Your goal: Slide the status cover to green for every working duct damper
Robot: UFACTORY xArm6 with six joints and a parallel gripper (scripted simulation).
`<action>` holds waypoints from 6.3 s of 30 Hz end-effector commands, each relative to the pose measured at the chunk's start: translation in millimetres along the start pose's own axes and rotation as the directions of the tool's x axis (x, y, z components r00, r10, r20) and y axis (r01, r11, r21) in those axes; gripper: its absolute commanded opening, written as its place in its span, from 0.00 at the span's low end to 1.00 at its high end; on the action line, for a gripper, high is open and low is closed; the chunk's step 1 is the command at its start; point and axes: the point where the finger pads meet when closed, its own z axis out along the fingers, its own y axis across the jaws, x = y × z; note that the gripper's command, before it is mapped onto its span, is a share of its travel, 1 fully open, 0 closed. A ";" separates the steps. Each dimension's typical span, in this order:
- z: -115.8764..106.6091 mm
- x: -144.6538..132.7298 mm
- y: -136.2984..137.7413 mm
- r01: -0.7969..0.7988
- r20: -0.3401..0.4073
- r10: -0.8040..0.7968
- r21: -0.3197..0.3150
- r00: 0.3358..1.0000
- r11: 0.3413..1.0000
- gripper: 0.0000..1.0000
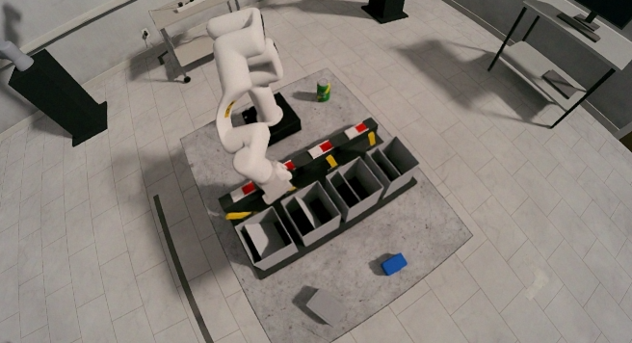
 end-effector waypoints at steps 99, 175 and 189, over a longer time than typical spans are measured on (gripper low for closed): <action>4.1 1.3 33.4 0.002 -0.004 -0.001 0.332 1.000 0.943 0.39; -90.1 112.4 -63.1 -0.004 -0.021 -0.003 -0.314 1.000 0.950 0.39; -90.4 113.6 -64.4 -0.004 -0.022 -0.003 -0.320 1.000 0.947 0.39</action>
